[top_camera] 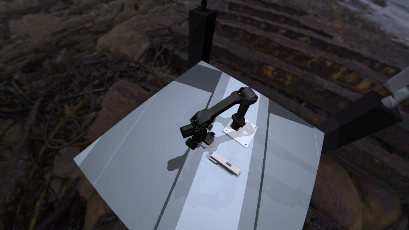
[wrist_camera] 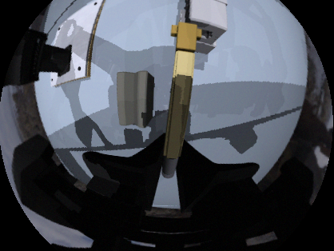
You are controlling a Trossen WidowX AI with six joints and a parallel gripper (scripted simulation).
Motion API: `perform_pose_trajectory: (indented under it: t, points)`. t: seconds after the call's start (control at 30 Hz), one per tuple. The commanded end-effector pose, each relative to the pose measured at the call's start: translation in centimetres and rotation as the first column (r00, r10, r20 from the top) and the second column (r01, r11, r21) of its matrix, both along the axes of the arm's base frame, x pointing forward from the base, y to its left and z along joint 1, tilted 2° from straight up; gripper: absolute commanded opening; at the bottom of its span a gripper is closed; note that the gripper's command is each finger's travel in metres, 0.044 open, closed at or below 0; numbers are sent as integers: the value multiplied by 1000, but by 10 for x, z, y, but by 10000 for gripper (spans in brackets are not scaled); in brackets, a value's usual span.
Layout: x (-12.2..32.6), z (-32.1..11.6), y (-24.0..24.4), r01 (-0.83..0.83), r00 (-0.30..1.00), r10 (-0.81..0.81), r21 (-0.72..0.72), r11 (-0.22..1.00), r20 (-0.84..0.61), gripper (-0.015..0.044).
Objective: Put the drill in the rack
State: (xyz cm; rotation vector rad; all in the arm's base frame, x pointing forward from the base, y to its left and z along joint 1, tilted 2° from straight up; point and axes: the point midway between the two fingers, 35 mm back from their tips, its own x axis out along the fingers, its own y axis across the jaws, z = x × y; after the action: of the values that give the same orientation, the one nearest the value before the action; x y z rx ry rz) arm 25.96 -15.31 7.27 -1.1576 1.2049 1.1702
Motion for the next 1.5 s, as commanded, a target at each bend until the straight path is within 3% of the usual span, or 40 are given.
perform_pose_trajectory:
  t: [0.0,1.07,1.47]
  points:
    - [-7,1,-1,0,1000,0,-4,1000,5,0]
    - [-56,6,-9,0,1000,0,-5,1000,1,0]
    - [-53,-15,-8,0,1000,0,-5,1000,1,0]
